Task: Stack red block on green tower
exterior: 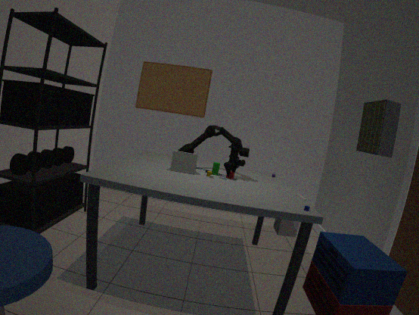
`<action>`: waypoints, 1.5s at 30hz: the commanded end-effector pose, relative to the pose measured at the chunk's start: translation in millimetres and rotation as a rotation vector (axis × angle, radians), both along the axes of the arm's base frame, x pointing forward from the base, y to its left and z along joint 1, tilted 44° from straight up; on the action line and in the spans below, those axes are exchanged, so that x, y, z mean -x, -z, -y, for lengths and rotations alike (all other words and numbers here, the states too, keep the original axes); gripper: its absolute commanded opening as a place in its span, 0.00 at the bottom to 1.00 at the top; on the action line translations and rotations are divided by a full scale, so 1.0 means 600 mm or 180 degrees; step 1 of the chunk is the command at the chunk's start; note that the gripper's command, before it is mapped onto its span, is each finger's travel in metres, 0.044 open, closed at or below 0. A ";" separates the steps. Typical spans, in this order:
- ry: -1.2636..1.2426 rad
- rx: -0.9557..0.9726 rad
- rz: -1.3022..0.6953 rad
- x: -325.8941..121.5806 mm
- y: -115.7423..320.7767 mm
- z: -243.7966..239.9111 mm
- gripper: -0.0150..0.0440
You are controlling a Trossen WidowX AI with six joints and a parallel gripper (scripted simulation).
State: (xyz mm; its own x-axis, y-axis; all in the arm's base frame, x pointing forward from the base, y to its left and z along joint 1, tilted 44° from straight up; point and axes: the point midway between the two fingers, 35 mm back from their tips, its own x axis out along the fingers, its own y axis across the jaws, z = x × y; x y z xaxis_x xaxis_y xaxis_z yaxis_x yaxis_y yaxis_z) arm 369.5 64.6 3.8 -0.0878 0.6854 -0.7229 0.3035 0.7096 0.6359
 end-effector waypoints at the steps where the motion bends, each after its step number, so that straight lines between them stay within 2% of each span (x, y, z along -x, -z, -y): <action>1: -0.0005 -0.0019 -0.0026 0.005 0.009 -0.012 1.00; 18: -0.0005 -0.0019 -0.0026 0.005 0.008 -0.012 1.00; 27: -0.0005 -0.0019 -0.0026 0.005 0.008 -0.012 0.60; 35: -0.0005 -0.0019 -0.0026 0.005 0.008 -0.012 0.51; 41: -0.0005 -0.0015 -0.0026 0.001 -0.013 0.010 0.25; 45: -0.0005 -0.0013 -0.0026 -0.002 -0.035 0.033 0.25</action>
